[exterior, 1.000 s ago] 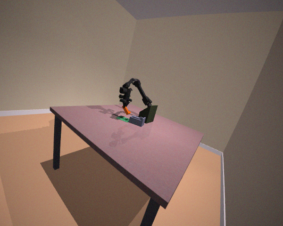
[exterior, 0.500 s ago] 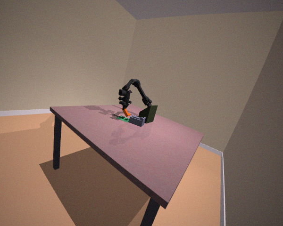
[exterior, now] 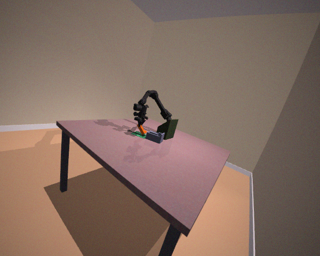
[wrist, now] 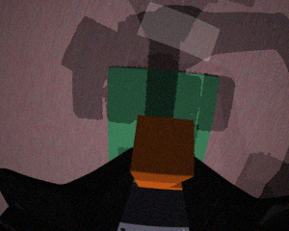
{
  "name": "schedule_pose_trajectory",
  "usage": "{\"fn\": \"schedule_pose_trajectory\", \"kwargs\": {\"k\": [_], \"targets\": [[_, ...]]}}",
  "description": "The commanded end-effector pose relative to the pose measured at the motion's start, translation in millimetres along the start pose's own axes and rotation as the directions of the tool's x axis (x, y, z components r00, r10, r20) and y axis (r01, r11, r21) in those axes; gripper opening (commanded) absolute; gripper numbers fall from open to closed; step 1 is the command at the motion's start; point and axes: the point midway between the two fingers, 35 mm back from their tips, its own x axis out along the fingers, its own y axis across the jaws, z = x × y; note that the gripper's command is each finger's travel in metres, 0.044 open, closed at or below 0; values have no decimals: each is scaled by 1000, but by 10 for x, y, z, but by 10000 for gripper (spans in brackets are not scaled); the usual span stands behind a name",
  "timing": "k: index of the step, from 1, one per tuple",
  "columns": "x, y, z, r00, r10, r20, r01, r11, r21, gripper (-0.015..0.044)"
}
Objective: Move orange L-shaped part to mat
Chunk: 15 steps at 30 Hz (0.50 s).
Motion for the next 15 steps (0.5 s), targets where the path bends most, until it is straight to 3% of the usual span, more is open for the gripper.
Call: {"fn": "schedule_pose_trajectory", "kwargs": {"k": [1, 15], "targets": [[65, -11, -20, 1000, -1, -5, 1, 1000, -7, 0], [98, -15, -10, 1000, -3, -1, 3, 1000, -3, 0]]}}
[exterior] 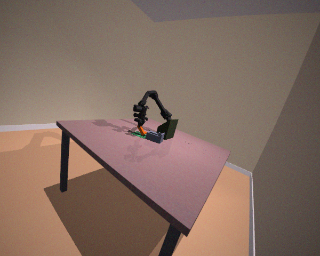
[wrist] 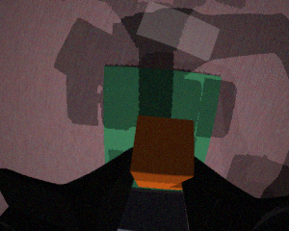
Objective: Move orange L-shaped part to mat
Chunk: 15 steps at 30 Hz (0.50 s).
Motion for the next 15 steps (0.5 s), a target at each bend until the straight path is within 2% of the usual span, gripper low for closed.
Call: {"fn": "schedule_pose_trajectory", "kwargs": {"k": [1, 10, 15], "targets": [[-1, 1, 1, 1000, 0, 0, 0, 1000, 0, 26], [-29, 6, 0, 1000, 1, -1, -1, 1000, 0, 263], [-491, 43, -10, 1000, 4, -10, -4, 1000, -2, 394]]}}
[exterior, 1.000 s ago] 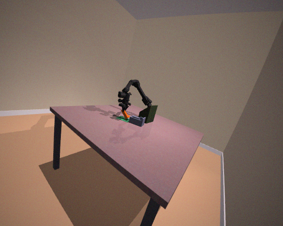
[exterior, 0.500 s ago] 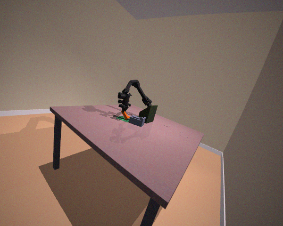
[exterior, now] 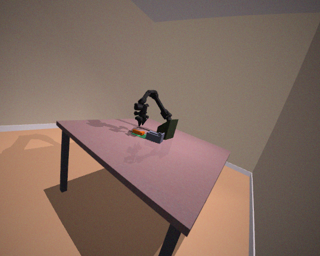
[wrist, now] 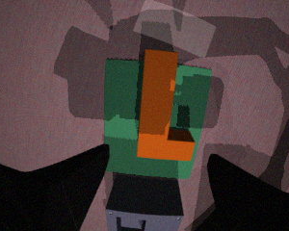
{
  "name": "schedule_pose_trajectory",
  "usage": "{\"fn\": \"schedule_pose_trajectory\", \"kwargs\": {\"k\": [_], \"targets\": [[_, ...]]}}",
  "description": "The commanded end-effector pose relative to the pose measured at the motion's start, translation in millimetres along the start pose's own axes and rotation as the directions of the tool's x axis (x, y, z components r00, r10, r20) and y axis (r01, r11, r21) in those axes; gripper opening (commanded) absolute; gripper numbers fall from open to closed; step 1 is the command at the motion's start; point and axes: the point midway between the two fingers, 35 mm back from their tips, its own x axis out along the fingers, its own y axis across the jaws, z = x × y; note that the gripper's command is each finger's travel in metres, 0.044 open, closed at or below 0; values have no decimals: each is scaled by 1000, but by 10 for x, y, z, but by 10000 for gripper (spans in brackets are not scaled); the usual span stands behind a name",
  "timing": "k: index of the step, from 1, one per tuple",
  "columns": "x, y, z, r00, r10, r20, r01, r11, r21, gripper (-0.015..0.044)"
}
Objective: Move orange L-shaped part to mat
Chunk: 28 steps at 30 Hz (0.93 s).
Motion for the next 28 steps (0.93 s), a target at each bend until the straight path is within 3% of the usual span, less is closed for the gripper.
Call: {"fn": "schedule_pose_trajectory", "kwargs": {"k": [1, 4, 28], "targets": [[-437, 45, 19, 1000, 26, 8, -26, 1000, 7, 400], [-691, 9, 15, 1000, 25, 9, -25, 1000, 5, 400], [-647, 35, 4, 999, 38, 7, -38, 999, 1, 400]]}}
